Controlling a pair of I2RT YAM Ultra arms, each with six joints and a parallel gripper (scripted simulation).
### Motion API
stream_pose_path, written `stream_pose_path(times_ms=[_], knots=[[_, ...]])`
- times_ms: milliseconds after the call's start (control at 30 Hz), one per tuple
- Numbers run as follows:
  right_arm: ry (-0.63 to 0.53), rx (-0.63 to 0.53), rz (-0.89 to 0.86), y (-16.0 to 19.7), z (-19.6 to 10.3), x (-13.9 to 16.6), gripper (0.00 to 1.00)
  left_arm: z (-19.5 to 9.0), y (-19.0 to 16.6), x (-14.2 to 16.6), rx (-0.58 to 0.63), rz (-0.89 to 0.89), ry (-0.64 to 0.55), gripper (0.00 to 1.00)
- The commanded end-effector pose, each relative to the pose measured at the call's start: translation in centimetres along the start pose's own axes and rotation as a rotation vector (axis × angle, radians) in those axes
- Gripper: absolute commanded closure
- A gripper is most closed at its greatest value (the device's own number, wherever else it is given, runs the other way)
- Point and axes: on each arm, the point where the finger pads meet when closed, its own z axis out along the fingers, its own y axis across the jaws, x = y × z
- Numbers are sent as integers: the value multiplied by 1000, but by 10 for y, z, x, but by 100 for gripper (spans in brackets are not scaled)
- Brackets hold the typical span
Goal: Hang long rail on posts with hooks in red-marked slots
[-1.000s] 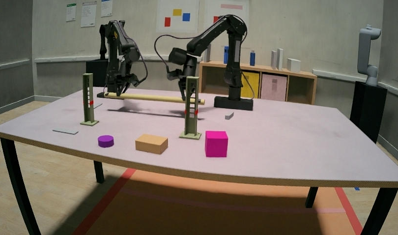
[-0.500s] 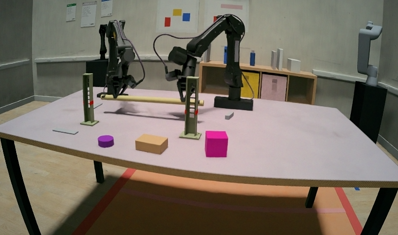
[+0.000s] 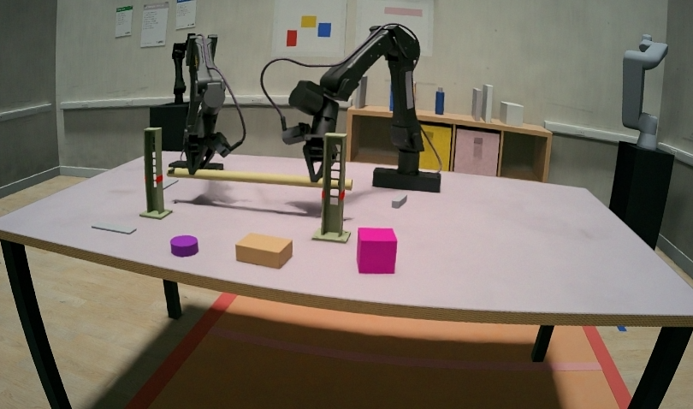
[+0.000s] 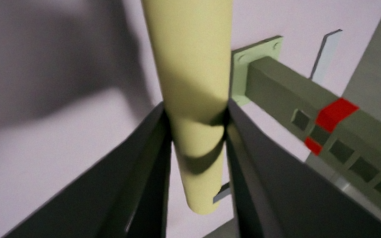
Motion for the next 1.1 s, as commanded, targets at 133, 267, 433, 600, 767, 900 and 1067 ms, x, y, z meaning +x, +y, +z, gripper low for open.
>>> stream_pose_path(times_ms=[133,267,433,600,767,900,1067], knots=[[-9,64,7,-52,-1,-2,81,8,42,-1,-45,-4,-7,81],[-9,63,7,-56,1,-2,81,10,47,-1,-45,-4,-7,81],[-9,61,7,-63,4,-2,81,14,53,-1,-42,-4,-8,81],[-11,60,8,-65,4,-2,81,14,55,-1,-40,-5,-8,81],[-12,60,8,-66,4,-2,81,14,55,-1,-39,-5,-8,81],[-12,60,8,-66,4,-2,81,14,55,-1,-39,-5,-8,81],[-9,60,4,-78,8,-3,81,20,66,0,-39,-6,-11,81]])
